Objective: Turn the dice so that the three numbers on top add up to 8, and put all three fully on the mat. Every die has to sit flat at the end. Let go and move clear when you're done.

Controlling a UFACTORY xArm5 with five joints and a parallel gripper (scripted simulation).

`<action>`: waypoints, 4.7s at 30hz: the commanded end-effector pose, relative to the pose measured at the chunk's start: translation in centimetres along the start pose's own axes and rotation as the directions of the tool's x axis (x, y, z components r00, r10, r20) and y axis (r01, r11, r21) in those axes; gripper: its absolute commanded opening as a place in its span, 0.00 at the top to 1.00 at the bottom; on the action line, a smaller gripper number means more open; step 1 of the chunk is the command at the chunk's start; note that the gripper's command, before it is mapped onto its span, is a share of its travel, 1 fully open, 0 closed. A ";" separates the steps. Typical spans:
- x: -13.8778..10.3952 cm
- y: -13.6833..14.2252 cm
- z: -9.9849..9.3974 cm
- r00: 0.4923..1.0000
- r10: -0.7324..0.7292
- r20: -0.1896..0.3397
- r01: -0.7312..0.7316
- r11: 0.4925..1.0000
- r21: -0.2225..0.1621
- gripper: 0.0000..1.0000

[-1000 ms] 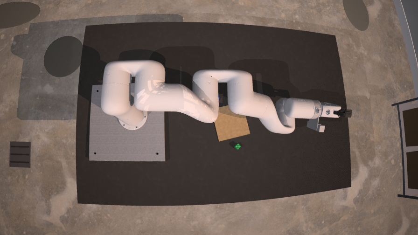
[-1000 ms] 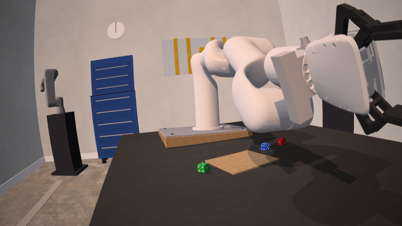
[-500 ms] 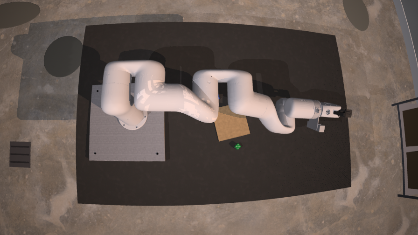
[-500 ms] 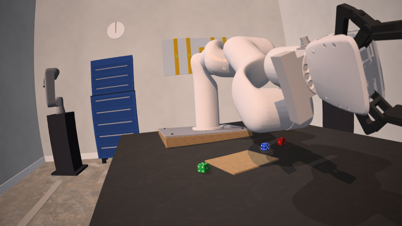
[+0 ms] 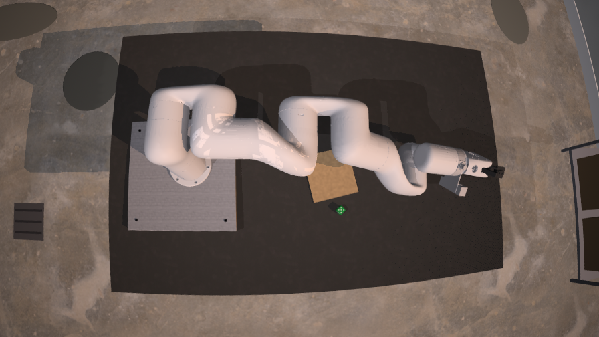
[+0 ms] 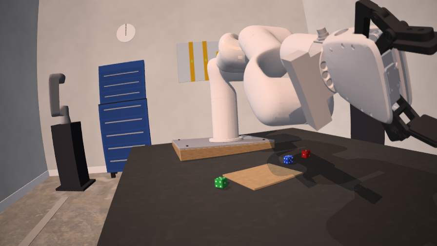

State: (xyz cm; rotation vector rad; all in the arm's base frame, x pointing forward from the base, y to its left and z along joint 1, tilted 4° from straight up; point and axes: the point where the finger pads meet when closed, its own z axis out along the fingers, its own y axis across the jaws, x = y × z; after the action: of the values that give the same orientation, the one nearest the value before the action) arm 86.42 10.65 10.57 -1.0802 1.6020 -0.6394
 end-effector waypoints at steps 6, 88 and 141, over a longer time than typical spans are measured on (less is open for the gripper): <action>2.5 -0.4 -0.8 0.974 0.142 -0.177 -0.175 0.967 -0.186 0.00; 16.4 13.5 -31.5 0.165 0.183 -0.969 -0.871 0.488 -0.056 0.00; 17.2 15.7 -31.0 0.165 0.183 -0.969 -0.871 0.488 -0.056 0.00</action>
State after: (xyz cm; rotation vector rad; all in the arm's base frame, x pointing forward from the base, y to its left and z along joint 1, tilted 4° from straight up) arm 51.22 -1.23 -1.20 -0.2855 3.2007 0.0131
